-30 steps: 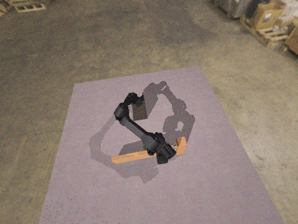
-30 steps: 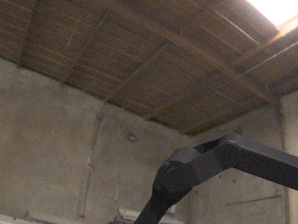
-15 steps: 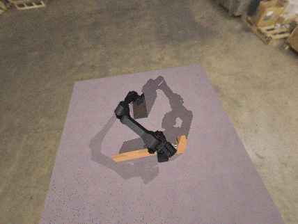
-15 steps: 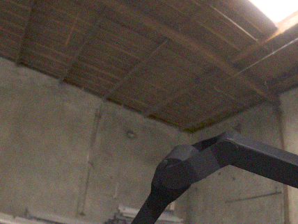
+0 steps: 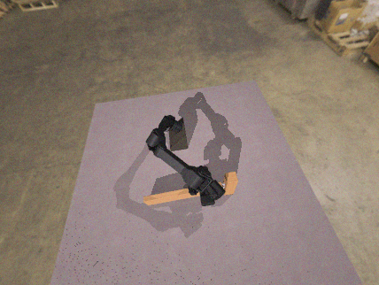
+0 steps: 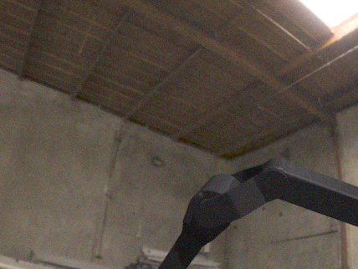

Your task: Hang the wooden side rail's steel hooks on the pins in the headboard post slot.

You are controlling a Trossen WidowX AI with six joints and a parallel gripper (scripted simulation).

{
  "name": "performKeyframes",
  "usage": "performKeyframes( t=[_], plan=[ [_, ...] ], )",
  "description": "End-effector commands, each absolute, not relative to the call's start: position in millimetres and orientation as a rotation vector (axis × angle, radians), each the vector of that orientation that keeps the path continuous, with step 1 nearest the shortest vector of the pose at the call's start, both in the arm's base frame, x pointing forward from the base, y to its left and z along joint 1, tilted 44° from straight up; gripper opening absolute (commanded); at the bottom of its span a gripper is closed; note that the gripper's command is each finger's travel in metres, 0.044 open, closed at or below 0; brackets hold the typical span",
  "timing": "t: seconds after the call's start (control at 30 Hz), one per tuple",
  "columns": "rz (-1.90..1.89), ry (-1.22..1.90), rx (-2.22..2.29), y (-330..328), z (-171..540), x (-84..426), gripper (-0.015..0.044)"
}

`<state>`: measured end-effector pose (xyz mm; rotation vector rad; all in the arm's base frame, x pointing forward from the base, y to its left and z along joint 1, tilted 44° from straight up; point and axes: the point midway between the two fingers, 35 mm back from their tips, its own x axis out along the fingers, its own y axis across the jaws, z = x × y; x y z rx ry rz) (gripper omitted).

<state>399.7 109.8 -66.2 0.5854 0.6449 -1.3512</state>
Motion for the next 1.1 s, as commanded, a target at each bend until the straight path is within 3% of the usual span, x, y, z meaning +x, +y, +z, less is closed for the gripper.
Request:
performKeyframes(
  t=[0.0,1.07],
  plan=[
    [-1.342,0.645,0.59,115.1,-65.0,400.2,0.0],
    [-1.342,0.645,0.591,117.1,-67.9,399.4,0.0]
  ],
)
